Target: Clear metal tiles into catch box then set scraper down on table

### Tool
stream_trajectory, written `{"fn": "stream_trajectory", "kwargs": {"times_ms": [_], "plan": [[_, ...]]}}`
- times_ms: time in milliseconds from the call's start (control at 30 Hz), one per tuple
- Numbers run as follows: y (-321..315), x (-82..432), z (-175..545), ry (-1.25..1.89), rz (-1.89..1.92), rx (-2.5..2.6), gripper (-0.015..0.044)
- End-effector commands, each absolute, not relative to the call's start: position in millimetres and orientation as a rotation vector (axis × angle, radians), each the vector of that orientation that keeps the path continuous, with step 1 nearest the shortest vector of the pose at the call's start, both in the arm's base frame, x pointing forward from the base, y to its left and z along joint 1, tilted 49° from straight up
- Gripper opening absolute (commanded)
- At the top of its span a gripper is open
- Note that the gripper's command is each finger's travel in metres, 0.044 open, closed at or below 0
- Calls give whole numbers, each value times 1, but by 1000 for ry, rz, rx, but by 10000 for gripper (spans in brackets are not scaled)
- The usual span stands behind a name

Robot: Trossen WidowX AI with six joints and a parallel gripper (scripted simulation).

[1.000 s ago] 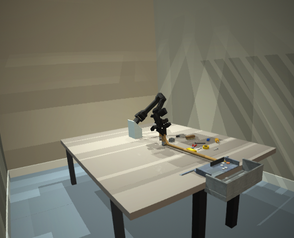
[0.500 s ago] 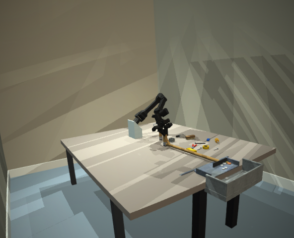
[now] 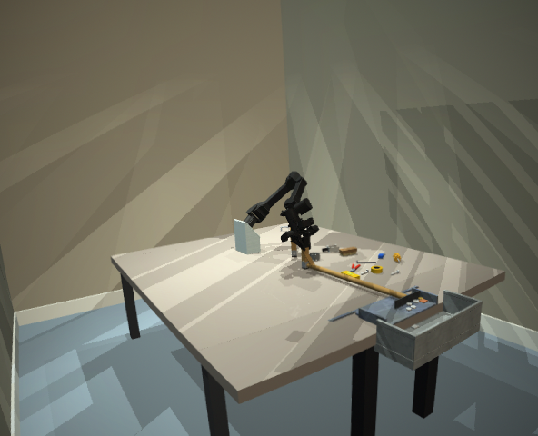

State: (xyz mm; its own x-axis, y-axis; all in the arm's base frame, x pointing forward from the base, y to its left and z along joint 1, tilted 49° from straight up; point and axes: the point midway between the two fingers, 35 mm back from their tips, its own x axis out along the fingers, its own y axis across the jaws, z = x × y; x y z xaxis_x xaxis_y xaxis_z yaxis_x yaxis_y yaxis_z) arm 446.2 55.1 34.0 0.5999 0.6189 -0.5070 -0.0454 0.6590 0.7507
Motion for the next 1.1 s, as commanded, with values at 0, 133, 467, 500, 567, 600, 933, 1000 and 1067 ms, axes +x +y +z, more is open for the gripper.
{"fn": "stream_trajectory", "kwargs": {"times_ms": [0,133,467,500,567,600,933,1000,1067], "plan": [[52,457,37,838,423,768,0],[52,463,37,837,423,768,0],[52,478,37,836,423,767,0],[52,480,37,836,423,767,0],[52,483,37,836,423,767,0],[52,485,37,836,423,767,0],[52,500,37,835,424,767,0],[52,503,37,835,424,767,0],[52,505,37,835,424,767,0]]}}
